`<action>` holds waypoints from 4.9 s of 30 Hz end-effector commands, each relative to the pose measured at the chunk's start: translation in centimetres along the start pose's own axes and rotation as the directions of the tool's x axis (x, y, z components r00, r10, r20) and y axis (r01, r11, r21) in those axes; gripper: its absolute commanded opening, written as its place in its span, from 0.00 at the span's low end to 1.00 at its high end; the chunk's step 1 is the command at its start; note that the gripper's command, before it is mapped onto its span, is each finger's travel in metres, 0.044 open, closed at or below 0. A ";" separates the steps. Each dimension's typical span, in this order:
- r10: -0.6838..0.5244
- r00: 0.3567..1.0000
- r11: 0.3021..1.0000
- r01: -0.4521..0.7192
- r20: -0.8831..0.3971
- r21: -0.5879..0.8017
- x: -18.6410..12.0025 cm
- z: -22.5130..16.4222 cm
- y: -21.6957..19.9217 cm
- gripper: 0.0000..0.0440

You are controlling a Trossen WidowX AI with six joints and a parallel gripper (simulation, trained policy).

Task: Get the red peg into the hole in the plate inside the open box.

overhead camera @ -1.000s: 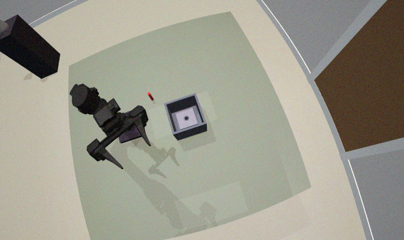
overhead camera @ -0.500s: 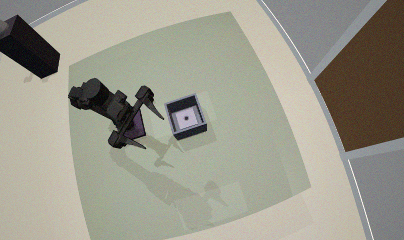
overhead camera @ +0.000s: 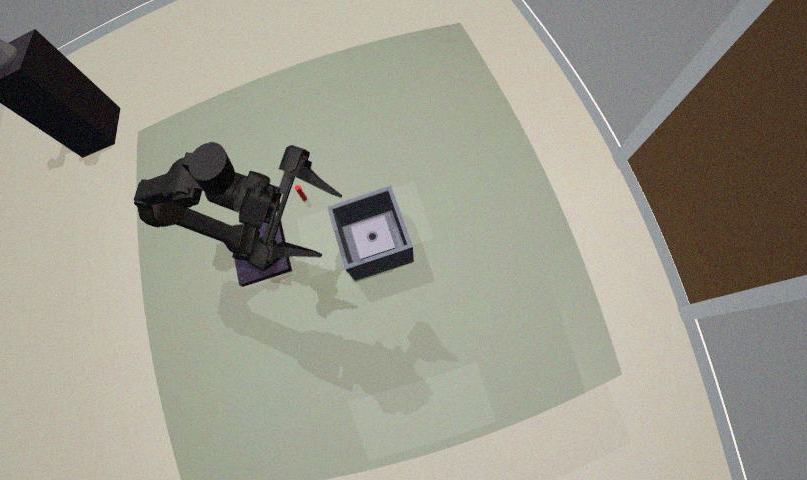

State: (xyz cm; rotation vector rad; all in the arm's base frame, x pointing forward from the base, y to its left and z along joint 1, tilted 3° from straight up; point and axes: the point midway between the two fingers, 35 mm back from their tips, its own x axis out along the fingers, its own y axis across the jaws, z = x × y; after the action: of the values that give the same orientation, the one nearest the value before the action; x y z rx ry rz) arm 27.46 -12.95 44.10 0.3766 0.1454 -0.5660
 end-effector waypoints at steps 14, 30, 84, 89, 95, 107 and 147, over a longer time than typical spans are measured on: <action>0.173 0.938 0.963 -0.098 -0.300 0.250 -1.6 -8.4 4.4 1.00; 0.258 0.750 0.922 -0.002 -0.609 0.388 -4.9 -17.2 7.2 1.00; -0.232 0.079 0.778 0.614 -0.970 -0.136 -15.4 -39.0 3.7 1.00; -0.261 0.075 0.765 0.625 -0.963 -0.158 -15.1 -40.6 2.9 1.00; -0.282 0.072 0.751 0.638 -0.957 -0.173 -14.8 -42.3 2.0 1.00; -0.302 0.086 0.726 0.666 -0.949 -0.171 -13.7 -45.7 0.5 1.00; -0.021 0.184 0.823 0.562 -0.983 0.088 -12.0 -41.4 7.2 0.00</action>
State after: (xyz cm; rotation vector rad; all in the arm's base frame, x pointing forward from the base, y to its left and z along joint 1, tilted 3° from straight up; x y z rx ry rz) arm 19.63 14.66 9.53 1.1632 1.4326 -0.7391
